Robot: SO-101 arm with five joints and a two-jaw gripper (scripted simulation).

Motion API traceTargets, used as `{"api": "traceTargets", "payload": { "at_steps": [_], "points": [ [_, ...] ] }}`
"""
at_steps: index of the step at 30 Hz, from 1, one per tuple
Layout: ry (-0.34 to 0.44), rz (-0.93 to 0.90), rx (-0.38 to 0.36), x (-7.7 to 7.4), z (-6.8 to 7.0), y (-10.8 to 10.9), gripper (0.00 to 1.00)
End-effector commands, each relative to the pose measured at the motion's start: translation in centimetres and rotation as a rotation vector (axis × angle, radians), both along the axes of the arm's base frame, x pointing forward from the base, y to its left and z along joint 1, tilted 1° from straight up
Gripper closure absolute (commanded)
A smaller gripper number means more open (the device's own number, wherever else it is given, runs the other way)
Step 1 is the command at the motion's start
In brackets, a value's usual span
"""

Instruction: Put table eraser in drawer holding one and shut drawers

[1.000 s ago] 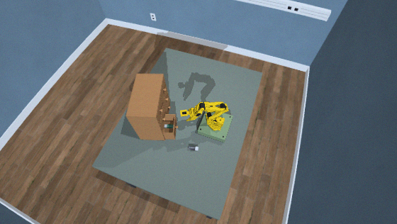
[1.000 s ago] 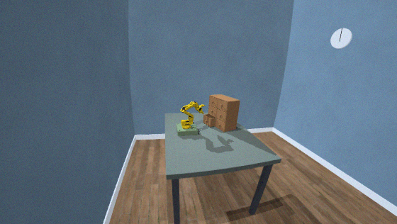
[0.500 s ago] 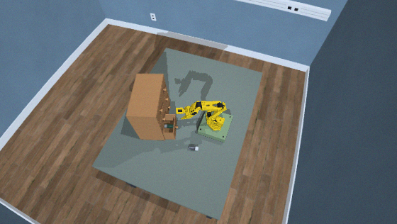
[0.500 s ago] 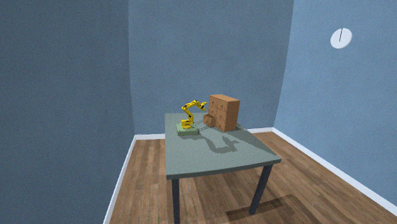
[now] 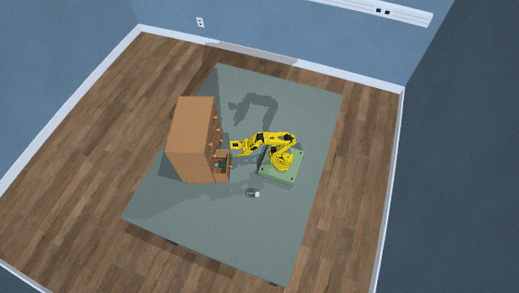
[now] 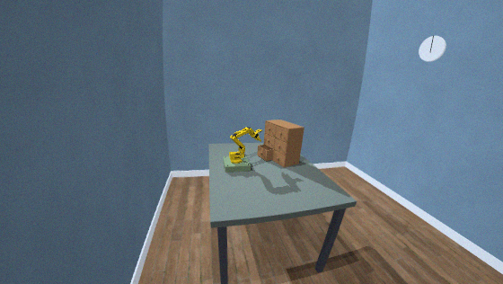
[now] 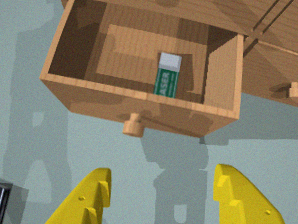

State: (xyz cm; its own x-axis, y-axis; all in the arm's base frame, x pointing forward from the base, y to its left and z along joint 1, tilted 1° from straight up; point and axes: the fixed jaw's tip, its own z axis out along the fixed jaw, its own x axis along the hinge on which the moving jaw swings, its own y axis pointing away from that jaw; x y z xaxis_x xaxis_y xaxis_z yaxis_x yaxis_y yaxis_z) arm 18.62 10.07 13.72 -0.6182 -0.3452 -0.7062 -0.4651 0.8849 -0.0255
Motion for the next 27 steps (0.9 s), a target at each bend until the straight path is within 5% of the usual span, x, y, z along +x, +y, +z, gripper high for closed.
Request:
{"api": "traceTargets", "payload": {
  "at_steps": [1, 27],
  "points": [
    [-0.005, -0.014, 0.011, 0.27, 0.21, -0.04, 0.79],
    [-0.005, -0.020, 0.011, 0.50, 0.32, -0.07, 0.79]
  ]
}}
